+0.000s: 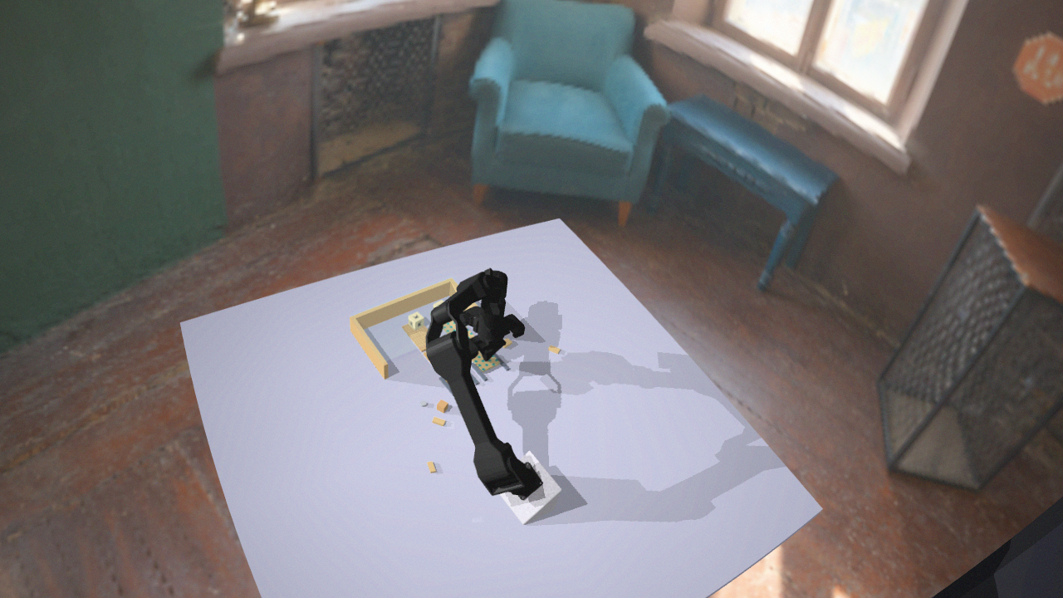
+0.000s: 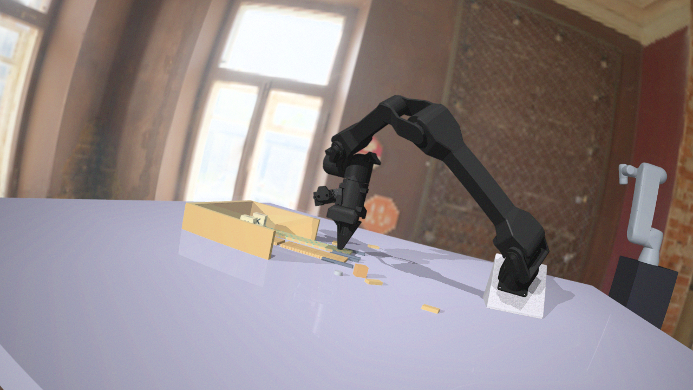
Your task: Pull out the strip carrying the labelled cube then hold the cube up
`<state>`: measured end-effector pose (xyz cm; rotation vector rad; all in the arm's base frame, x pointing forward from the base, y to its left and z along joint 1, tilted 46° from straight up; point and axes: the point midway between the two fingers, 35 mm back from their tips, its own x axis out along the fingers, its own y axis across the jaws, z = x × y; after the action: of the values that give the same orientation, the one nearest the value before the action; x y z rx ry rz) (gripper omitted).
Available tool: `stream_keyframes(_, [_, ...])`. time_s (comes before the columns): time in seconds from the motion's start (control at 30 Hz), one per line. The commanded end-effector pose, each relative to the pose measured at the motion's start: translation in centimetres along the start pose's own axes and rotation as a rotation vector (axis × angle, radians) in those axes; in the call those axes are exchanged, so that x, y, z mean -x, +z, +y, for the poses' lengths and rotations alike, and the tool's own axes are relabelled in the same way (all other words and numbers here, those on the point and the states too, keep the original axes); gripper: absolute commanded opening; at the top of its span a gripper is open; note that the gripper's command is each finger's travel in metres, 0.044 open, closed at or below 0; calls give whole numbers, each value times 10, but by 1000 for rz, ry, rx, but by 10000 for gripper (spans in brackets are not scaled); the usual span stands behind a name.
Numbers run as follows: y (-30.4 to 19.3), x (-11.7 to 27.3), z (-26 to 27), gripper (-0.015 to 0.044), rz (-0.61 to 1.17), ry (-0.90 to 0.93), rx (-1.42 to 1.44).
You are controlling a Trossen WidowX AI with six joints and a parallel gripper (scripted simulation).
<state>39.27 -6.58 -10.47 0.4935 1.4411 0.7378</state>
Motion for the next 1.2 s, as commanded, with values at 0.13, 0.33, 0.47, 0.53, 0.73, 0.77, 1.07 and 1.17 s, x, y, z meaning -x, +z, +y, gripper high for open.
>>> stream_keyframes(0.13, [2,-4,1,0,0,4,0])
stream_keyframes(0.33, [2,-4,1,0,0,4,0])
stream_keyframes(0.47, [2,-5,1,0,0,4,0])
stream_keyframes(0.53, [2,-5,1,0,0,4,0])
stream_keyframes(0.73, [3,-5,1,0,0,4,0])
stream_keyframes(0.77, [3,-5,1,0,0,4,0])
stream_keyframes(1.07, [-3,-6,0,0,0,4,0])
stream_keyframes(1.17, [-8,-6,0,0,0,4,0])
